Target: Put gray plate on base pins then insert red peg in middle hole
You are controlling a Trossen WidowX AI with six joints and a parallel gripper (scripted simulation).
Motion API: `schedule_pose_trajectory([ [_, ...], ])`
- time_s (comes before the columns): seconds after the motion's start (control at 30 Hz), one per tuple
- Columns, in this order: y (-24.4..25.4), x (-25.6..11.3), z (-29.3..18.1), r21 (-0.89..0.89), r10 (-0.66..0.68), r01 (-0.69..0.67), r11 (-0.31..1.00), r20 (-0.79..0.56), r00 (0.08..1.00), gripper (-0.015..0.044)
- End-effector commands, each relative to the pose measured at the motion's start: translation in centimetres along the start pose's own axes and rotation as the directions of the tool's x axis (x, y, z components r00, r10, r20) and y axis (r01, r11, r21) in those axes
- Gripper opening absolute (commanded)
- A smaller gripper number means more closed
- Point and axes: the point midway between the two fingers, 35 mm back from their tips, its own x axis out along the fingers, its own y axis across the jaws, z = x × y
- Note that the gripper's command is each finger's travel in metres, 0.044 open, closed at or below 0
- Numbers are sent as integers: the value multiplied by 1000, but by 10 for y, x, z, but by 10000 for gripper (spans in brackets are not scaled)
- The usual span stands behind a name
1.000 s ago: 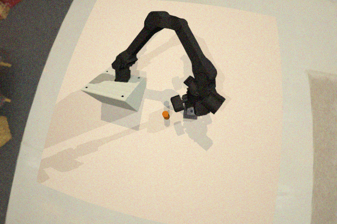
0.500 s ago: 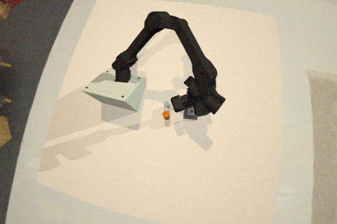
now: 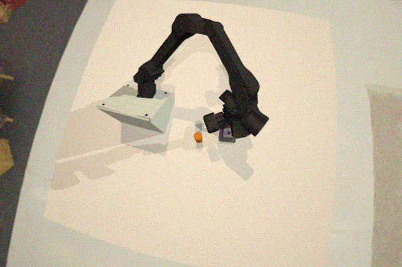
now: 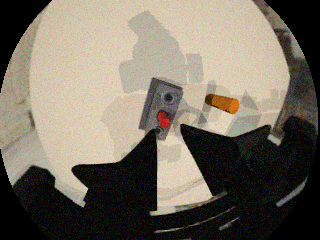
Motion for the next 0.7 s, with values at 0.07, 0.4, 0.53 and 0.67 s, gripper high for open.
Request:
schedule_pose_trajectory([
  [0.07,0,-5,0,-4,1,-1,1000,2,1000,150],
  [0.4,0,-11,-1,-4,1,-1,1000,2,1000,150],
  [0.53,0,-14,-2,-4,1,-1,1000,2,1000,150],
  [0.67,0,-17,-2,-4,1,-1,1000,2,1000,150],
])
